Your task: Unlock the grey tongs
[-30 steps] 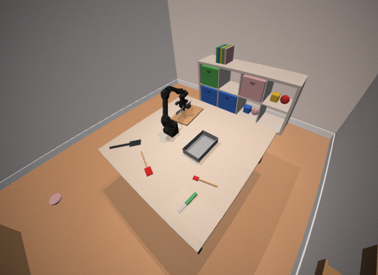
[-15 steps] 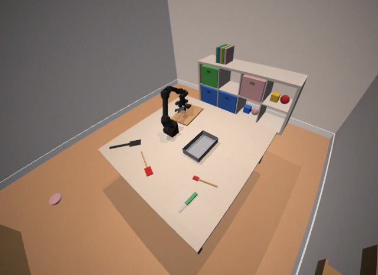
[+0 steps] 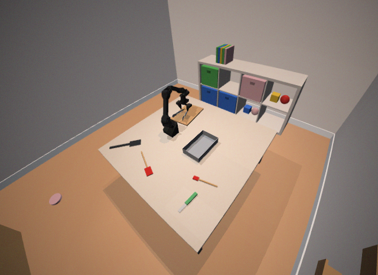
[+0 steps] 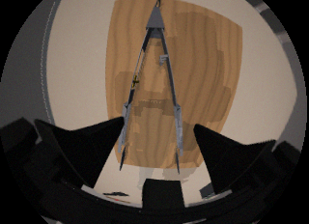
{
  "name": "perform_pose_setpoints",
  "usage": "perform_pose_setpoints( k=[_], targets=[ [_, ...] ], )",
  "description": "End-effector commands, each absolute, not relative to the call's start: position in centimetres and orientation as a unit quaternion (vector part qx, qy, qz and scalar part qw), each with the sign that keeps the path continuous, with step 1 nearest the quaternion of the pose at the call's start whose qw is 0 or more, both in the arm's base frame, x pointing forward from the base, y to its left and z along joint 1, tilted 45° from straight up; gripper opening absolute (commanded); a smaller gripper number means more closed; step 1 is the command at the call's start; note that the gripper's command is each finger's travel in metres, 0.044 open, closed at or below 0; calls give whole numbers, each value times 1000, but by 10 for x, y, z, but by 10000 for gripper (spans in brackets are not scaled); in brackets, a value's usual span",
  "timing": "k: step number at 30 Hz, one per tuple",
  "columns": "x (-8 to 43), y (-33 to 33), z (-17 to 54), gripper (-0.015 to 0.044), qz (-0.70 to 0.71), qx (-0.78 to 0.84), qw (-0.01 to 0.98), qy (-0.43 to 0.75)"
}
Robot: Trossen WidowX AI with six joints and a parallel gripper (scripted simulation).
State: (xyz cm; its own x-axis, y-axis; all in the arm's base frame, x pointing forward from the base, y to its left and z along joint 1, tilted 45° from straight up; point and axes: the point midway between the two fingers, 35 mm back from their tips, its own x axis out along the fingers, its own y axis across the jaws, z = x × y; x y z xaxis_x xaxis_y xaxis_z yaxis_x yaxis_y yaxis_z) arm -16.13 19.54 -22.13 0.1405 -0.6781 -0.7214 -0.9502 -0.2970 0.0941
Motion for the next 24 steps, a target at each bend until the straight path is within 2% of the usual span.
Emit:
perform_pose_setpoints(
  k=[1,10,18,24],
  targets=[
    [-142,227,-211,440,350,-722,206,560],
    [-42,305,-159,440,345,-725,210,559],
    [-40,310,-154,440,344,-724,210,559],
    [-43,335,-120,440,344,-718,216,565]
  ],
)
